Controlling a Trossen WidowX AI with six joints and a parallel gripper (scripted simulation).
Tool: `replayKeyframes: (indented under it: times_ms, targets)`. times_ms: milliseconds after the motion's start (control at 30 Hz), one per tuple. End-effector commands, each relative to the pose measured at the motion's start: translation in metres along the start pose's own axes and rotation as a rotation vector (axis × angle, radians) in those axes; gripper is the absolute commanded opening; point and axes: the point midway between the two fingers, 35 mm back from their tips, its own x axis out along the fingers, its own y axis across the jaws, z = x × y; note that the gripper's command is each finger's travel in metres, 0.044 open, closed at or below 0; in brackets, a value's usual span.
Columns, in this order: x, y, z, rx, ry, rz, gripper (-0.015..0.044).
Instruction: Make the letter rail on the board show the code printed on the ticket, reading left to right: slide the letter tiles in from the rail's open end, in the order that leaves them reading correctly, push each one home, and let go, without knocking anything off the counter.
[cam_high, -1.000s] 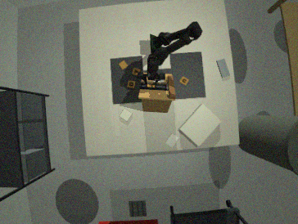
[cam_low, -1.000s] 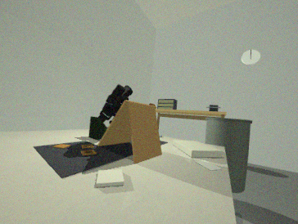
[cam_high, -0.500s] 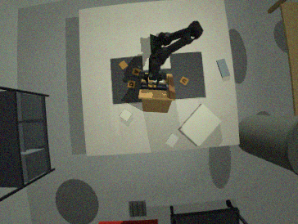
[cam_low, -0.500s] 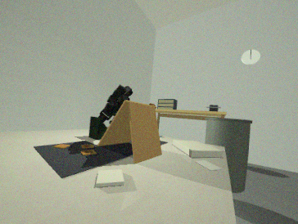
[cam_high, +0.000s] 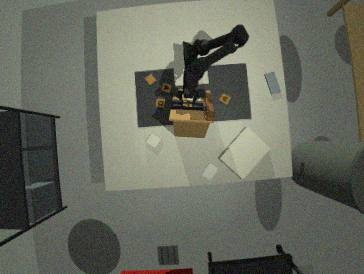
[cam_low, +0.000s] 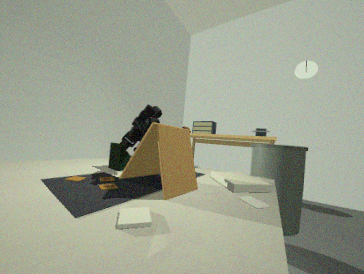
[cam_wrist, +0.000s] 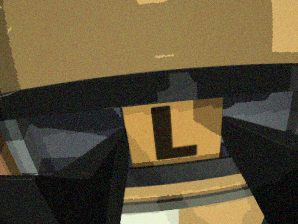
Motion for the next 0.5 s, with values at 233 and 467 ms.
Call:
replayKeyframes:
  times_ms: [233,467]
  targets:
    - [-0.0001,0.0056,-0.0034,0.01,0.006,-0.006,0.0]
    - [0.0,0.0098,-0.0033,0.01,0.006,-0.006,0.0]
